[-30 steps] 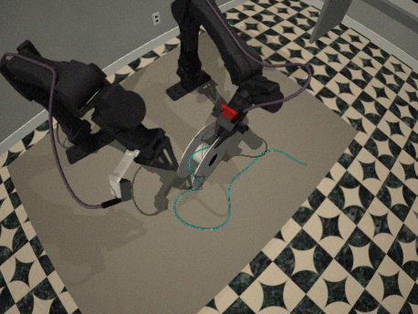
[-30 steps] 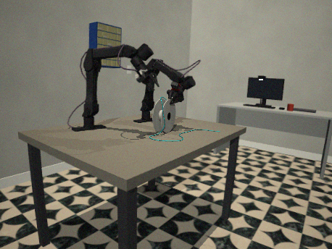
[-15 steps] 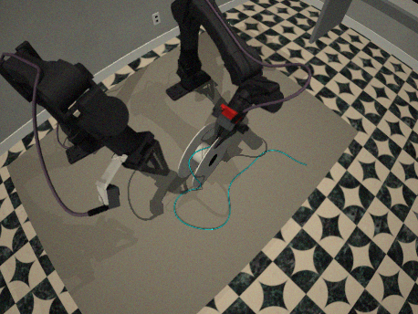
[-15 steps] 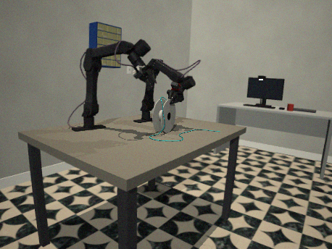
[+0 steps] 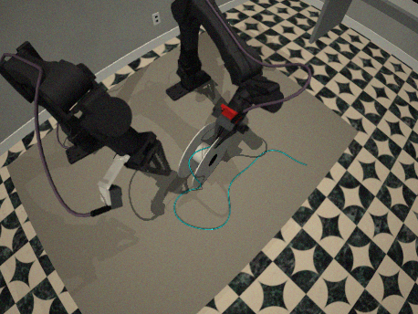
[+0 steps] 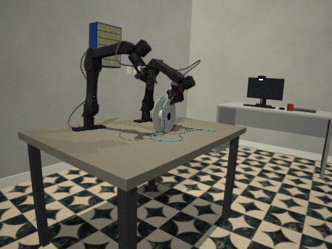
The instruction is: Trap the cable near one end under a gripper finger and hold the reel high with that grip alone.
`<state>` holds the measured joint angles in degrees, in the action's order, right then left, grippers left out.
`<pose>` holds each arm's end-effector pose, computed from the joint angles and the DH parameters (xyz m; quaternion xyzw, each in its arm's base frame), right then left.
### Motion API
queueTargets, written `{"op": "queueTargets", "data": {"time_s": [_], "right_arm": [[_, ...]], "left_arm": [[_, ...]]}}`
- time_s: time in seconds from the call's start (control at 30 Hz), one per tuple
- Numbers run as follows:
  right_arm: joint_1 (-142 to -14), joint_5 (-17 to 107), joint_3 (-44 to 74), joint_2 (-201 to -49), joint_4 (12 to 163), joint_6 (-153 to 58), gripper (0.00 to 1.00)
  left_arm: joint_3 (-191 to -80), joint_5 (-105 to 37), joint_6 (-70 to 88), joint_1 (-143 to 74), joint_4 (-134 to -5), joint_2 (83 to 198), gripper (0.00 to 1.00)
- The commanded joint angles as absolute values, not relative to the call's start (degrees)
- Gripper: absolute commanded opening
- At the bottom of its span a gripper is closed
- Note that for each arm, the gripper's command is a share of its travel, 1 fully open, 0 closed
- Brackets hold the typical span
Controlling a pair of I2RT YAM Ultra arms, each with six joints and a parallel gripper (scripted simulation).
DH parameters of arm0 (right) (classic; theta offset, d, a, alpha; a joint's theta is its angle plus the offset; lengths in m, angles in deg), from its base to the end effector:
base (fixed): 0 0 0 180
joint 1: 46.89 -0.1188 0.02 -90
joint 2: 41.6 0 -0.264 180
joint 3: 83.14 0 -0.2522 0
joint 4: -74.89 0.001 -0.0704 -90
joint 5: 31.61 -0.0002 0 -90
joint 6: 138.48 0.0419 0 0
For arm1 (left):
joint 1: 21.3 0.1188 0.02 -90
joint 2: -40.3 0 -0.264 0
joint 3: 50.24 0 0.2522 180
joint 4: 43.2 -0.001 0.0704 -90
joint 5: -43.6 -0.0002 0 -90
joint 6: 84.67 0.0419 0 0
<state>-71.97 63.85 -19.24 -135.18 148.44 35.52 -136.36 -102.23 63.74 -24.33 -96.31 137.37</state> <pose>0.3057 0.1486 0.3916 0.4493 0.8277 0.2974 0.1567 0.3388 -0.0516 0.2483 0.5302 0.6866 -0.3118 0.3876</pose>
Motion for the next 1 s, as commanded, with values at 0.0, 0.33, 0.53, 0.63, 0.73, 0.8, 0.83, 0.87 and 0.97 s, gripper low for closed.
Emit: {"op": "queueTargets", "data": {"time_s": [0.0,0.33,0.53,0.63,0.73,0.8,0.83,0.87,0.97], "right_arm": [[-72.4,63.1,-20.8,-135.1,149.0,34.9,0.30],[-71.1,63.0,-17.6,-133.1,147.1,33.8,0.30],[-70.7,62.9,-17.2,-132.8,146.3,32.6,0.30],[-70.4,62.8,-17.1,-132.6,145.4,31.2,0.30],[-69.9,62.6,-16.1,-131.9,144.2,29.5,0.30],[-69.5,62.5,-15.5,-131.4,143.3,28.1,0.30],[-69.3,62.4,-15.1,-131.1,142.8,27.4,0.30],[-69.1,62.3,-14.7,-130.8,142.3,26.6,0.30],[-68.6,62.1,-13.9,-130.2,141.2,24.9,0.30]], "left_arm": [[-136.1,-102.3,64.2,-23.9,-95.9,135.3,0.00],[-139.1,-102.7,64.0,-23.9,-97.9,135.0,0.00],[-139.8,-102.7,63.9,-23.9,-99.3,134.8,0.00],[-140.9,-102.7,63.9,-23.9,-100.6,134.5,0.00],[-142.2,-102.7,63.9,-23.9,-102.1,134.2,0.00],[-143.4,-102.7,63.8,-23.9,-103.3,134.1,0.00],[-144.0,-102.7,63.8,-23.9,-103.9,134.1,0.00],[-144.6,-102.7,63.8,-23.9,-104.6,134.0,0.00],[-145.9,-102.7,63.7,-23.9,-105.9,134.0,0.00]]}}
